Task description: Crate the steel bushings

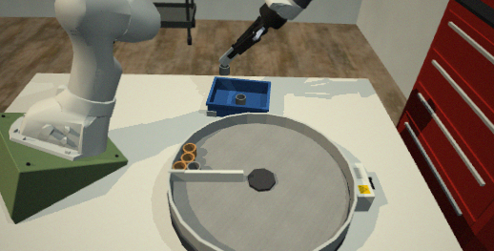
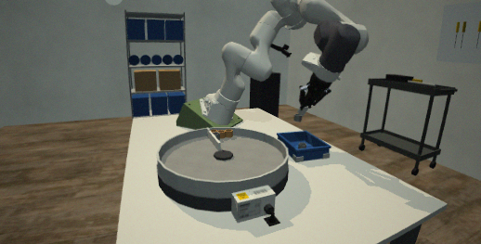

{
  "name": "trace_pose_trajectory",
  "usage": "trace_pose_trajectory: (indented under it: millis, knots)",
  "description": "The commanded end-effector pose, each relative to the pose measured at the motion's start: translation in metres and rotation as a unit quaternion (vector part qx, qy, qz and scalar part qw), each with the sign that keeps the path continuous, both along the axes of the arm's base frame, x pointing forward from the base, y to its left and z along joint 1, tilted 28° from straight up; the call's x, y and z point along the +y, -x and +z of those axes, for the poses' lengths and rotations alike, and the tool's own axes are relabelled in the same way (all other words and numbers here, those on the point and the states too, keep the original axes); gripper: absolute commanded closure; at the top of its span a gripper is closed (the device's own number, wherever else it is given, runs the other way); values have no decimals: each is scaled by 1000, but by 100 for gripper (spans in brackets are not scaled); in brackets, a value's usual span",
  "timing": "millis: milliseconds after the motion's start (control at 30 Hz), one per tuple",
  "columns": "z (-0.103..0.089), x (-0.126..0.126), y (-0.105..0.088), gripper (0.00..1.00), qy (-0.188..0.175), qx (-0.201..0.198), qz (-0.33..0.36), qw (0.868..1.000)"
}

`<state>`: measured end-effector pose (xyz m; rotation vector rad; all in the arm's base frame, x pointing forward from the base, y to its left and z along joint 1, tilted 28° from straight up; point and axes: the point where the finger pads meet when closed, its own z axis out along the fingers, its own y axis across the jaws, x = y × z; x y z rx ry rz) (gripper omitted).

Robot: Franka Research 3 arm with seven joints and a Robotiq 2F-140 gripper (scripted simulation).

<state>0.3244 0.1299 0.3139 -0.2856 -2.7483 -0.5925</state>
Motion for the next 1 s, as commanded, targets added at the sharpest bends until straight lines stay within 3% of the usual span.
trace_pose_trajectory:
  millis: [0,500,833,967]
  knots:
    - [1,1,0,100,0,1,-2,1000]
    - [0,2,-1,100,0,1,-2,1000]
    - [-43,15,-20,100,0,1,-2,1000]
    - [-48,17,-22,100,0,1,-2,1000]
